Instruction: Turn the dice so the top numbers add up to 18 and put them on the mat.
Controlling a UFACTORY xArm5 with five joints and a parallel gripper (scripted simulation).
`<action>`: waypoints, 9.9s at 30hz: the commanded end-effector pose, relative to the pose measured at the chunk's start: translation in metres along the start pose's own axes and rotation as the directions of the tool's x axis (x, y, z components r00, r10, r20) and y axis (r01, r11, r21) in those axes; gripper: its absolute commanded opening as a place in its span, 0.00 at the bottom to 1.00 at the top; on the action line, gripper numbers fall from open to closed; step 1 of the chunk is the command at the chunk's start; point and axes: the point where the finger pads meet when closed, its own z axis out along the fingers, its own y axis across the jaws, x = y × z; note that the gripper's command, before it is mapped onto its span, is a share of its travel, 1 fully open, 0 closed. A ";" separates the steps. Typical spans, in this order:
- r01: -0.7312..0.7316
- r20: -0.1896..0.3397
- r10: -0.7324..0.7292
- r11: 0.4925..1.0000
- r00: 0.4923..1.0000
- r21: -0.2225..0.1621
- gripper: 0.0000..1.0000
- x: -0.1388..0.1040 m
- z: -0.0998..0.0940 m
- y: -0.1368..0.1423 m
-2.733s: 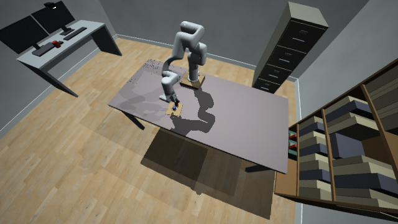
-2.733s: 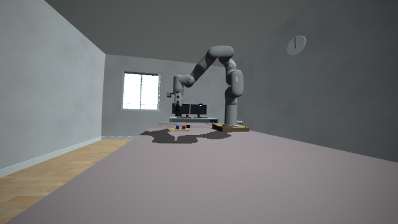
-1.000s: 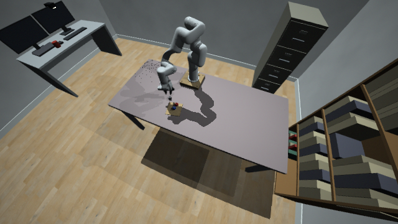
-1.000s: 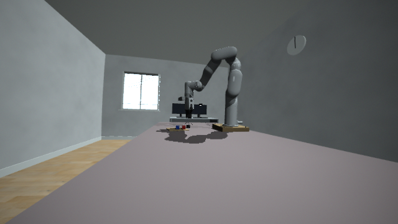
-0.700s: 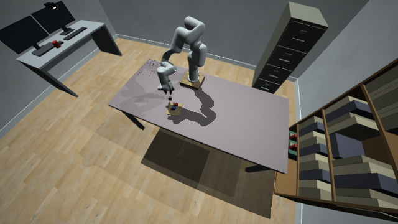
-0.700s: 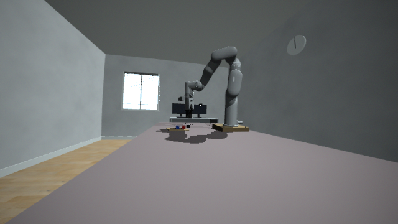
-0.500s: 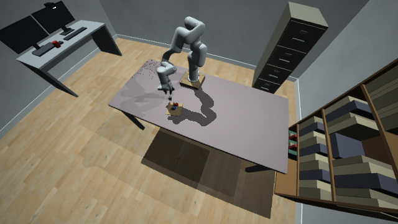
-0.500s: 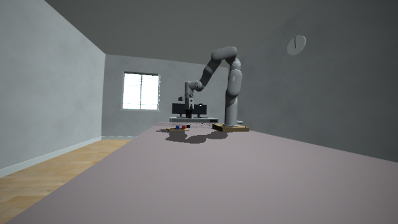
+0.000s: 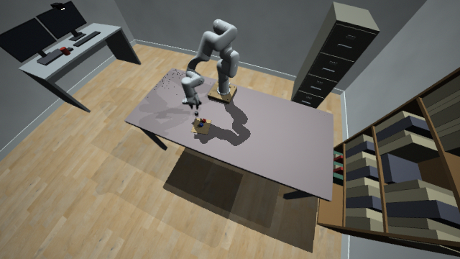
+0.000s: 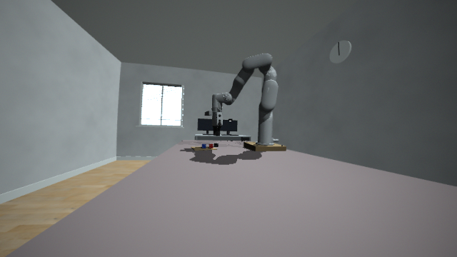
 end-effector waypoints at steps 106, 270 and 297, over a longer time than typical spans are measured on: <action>0.000 -0.003 0.000 1.000 1.000 -0.002 0.42 0.003 0.050 0.000; 0.000 -0.003 0.000 1.000 1.000 -0.002 0.21 0.002 -0.020 0.002; -0.271 -0.011 0.271 0.962 0.962 -0.006 0.21 0.131 -0.031 -0.031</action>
